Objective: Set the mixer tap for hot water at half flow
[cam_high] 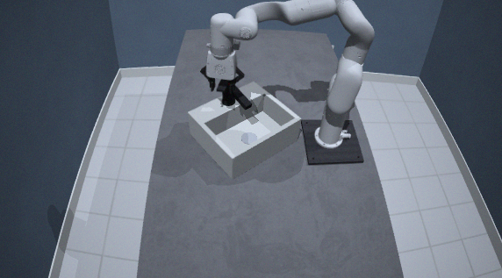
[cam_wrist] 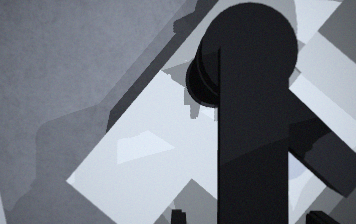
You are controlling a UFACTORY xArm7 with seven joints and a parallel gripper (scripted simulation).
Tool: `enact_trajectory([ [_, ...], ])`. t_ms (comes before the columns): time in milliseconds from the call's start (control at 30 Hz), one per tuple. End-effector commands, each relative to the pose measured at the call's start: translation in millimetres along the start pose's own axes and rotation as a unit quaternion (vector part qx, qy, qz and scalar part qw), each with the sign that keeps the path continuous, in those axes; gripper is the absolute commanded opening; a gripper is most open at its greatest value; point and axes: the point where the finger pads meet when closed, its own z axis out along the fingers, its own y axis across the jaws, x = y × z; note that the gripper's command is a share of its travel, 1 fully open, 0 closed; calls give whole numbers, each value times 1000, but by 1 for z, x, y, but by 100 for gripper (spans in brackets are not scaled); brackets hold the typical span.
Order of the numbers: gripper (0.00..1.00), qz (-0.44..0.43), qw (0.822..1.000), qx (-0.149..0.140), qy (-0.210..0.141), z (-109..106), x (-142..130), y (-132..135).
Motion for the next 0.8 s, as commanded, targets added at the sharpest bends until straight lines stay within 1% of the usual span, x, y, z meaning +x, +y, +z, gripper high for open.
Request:
enact_trajectory([
  [0, 70, 0, 1000, 2, 0, 1, 0, -1],
  [767, 70, 0, 1000, 2, 0, 4, 0, -1],
])
